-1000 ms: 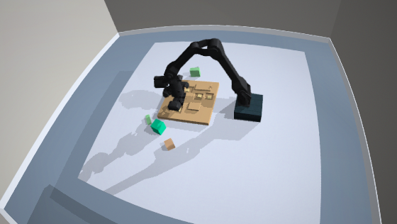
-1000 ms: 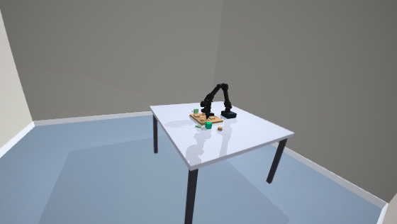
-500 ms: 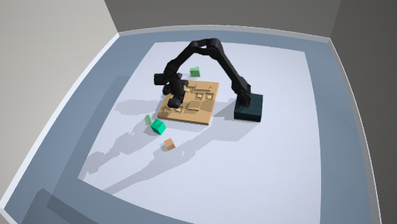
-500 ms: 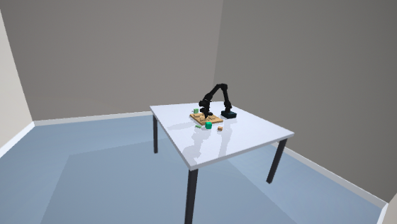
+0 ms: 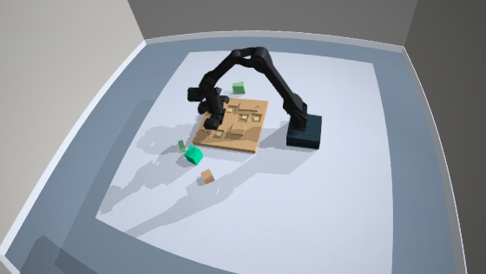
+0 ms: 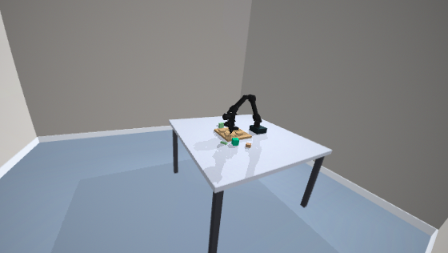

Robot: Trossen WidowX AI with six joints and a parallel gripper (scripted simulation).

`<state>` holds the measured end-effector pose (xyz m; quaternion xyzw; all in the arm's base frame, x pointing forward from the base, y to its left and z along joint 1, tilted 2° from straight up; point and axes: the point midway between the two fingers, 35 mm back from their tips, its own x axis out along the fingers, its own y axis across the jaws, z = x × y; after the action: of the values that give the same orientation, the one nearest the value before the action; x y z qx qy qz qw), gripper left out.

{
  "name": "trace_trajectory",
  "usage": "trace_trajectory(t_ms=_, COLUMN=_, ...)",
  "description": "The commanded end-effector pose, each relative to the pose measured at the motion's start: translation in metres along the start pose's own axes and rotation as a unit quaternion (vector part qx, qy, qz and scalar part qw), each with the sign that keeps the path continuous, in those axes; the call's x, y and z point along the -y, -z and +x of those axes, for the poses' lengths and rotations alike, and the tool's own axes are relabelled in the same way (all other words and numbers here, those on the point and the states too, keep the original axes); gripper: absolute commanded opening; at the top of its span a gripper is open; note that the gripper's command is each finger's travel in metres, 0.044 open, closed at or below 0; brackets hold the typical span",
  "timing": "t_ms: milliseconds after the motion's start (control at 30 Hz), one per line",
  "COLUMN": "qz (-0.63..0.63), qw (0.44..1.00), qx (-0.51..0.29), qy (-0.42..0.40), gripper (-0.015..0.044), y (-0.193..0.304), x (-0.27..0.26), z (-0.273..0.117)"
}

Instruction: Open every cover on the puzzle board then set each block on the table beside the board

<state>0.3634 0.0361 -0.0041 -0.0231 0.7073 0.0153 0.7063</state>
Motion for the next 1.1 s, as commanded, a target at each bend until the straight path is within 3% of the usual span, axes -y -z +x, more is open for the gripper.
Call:
trace_trajectory(t_ms=0, qz=-0.001, qw=1.0, qx=0.0, qy=0.002, gripper=0.0, y=-0.004, x=0.005, z=0.0)
trace_trajectory(t_ms=1067, qz=-0.001, qw=1.0, qx=0.001, qy=0.002, gripper=0.0, y=-0.024, x=0.017, z=-0.015)
